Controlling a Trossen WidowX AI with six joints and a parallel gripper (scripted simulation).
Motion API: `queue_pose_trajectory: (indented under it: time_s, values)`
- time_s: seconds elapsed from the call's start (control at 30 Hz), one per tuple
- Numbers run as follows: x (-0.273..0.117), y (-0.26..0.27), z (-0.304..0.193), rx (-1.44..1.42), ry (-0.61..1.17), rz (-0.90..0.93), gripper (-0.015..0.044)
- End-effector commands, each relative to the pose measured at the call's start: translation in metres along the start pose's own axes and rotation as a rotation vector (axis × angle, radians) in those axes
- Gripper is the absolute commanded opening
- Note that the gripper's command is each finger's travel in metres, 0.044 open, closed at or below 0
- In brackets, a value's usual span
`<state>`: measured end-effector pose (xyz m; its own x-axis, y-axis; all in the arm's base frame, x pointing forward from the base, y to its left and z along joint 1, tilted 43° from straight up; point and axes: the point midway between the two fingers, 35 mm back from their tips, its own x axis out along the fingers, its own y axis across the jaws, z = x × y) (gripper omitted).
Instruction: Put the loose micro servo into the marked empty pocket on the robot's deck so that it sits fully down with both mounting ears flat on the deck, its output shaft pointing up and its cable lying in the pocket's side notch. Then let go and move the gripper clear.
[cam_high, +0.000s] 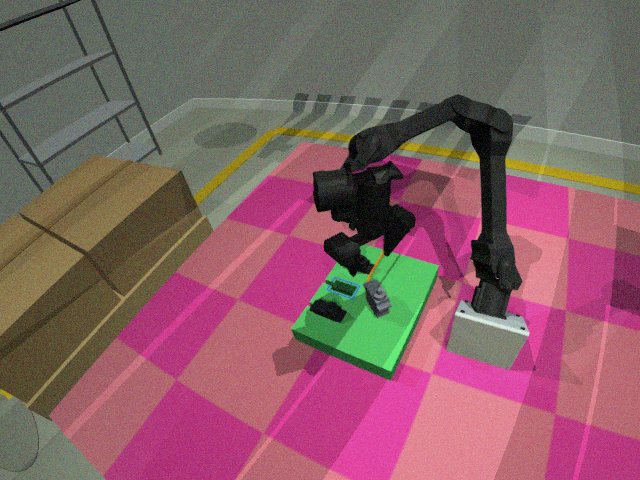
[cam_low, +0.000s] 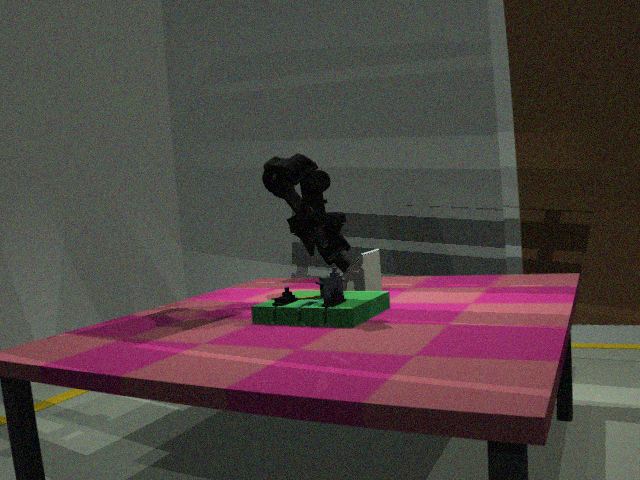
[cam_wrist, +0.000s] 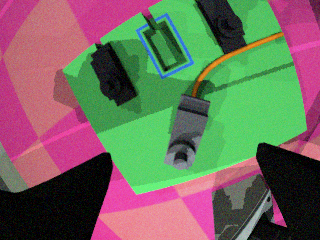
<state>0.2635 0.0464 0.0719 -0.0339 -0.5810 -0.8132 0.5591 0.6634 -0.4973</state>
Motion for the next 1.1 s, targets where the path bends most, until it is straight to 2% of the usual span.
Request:
queue_pose_trajectory:
  time_s: [0.0, 0.2, 0.43, 0.67, 1.07]
  values:
    - [0.014, -0.001, -0.003, 0.121, -0.001, -0.066, 0.044]
    - [0.028, -0.001, -0.005, 0.28, -0.018, -0.127, 0.044]
    - [0.029, -0.001, -0.006, 0.284, -0.018, -0.129, 0.044]
    - [0.053, -0.004, -0.006, 0.285, -0.019, -0.129, 0.044]
    - [0.064, -0.005, -0.006, 0.285, -0.02, -0.129, 0.044]
